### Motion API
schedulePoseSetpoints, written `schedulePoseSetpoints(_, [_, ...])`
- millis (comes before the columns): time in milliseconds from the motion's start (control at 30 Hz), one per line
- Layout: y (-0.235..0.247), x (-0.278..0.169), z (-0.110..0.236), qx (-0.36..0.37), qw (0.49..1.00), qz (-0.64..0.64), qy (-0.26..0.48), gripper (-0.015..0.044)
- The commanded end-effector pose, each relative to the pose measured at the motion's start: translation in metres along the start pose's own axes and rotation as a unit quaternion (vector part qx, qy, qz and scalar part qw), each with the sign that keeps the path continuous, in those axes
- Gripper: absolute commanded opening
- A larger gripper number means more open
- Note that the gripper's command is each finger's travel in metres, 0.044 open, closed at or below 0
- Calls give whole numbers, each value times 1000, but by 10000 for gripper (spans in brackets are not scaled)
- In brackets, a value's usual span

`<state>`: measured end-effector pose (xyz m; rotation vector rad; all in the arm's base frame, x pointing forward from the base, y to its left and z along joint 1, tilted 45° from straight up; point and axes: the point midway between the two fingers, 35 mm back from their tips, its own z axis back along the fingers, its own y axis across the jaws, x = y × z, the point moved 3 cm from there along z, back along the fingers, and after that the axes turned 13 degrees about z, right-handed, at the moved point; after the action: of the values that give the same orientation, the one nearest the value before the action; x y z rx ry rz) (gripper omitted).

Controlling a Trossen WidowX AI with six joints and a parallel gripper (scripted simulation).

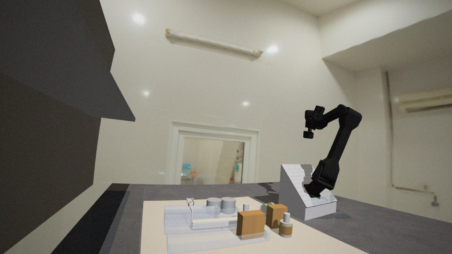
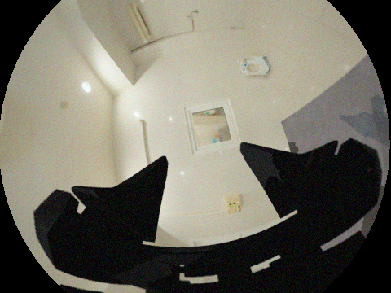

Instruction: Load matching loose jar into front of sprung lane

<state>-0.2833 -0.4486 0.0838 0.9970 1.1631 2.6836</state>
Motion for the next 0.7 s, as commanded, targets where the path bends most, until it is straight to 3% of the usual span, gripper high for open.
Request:
schedulePoseSetpoints(0, [1,-1,0,0,1000,1,2,426])
schedulePoseSetpoints(133, [12,-32,10,5,999,24,43,440])
schedulePoseSetpoints(300, [34,-105,42,16,986,85,142,440])
schedulePoseSetpoints(667, [54,-251,156,40,911,205,354,440])
